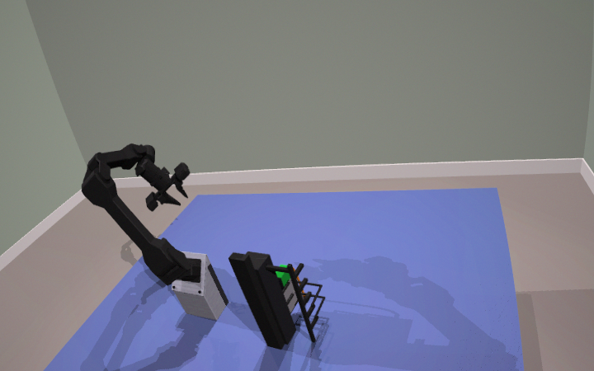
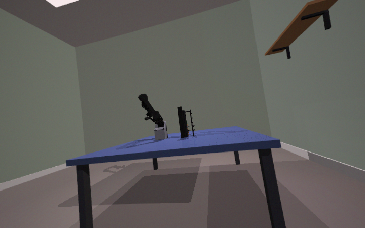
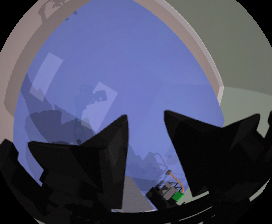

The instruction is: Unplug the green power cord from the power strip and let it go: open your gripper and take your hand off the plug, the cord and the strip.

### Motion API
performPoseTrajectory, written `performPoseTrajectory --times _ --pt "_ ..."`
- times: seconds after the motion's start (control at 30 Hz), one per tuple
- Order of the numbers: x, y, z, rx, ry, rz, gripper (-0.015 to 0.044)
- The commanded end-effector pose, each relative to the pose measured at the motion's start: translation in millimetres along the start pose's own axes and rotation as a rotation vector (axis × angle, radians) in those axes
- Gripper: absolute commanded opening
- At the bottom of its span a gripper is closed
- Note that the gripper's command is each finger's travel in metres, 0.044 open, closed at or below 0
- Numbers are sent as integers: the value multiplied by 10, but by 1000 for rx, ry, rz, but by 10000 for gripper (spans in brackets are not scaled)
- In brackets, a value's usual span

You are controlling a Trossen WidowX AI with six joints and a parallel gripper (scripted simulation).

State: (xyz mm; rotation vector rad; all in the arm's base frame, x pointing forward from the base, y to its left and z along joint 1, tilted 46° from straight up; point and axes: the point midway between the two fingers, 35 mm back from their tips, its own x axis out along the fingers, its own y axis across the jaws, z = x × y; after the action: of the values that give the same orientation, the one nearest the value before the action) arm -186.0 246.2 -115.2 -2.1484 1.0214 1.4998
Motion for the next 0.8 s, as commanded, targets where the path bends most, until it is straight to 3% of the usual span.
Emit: performPoseTrajectory --times 0.0,0.37,0.77 --pt "-62 -633 -294 113 14 2 160" --pt "57 -1811 -1458 456 87 82 160" --pt "361 -2320 -3193 690 222 177 160"
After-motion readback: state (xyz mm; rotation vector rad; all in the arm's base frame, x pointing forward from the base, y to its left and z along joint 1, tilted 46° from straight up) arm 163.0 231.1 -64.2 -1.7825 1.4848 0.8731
